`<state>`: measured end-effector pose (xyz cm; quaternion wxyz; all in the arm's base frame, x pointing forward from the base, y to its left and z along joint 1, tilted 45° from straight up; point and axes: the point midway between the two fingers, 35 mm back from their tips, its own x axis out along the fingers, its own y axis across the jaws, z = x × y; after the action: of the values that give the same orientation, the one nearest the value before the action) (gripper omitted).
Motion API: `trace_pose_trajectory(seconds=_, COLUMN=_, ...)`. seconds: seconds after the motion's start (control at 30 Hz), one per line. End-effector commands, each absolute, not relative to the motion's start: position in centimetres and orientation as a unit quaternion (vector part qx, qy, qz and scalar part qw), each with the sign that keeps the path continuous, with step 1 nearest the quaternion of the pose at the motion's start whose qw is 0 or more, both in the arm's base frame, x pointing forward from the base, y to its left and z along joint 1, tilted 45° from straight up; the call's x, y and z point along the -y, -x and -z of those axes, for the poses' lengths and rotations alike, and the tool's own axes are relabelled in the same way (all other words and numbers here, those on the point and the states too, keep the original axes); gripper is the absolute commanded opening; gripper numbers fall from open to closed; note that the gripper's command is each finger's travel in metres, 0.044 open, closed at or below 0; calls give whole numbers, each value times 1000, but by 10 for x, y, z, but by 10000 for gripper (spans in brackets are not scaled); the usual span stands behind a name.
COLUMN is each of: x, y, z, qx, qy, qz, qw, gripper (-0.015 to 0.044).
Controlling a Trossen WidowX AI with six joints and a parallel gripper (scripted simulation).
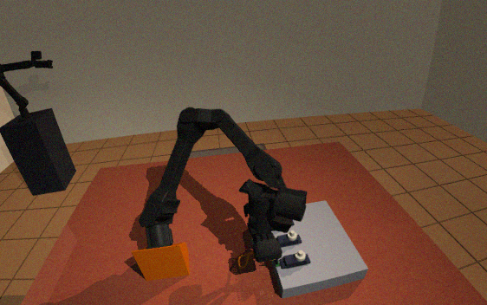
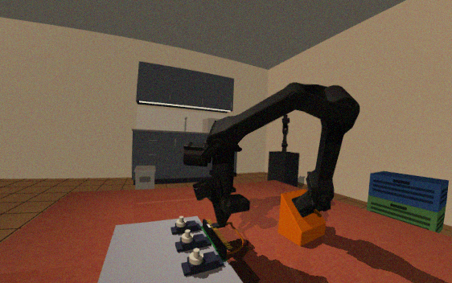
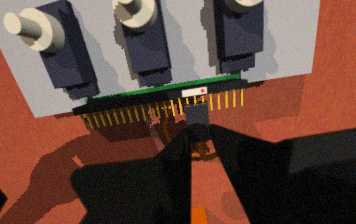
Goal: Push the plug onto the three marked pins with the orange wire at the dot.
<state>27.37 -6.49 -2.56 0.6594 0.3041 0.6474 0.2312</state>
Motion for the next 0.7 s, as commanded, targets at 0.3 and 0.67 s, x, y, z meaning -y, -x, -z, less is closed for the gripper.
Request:
trace_pose_trajectory(seconds=0.3, x=66, y=-284, z=25, qx=-646, qy=-307, qz=-230, qw=660, gripper=0)
trace_pose_trajectory(seconds=0.67, x=74, y=-281, z=19, qx=-646, qy=-307, qz=-230, qw=660, gripper=289)
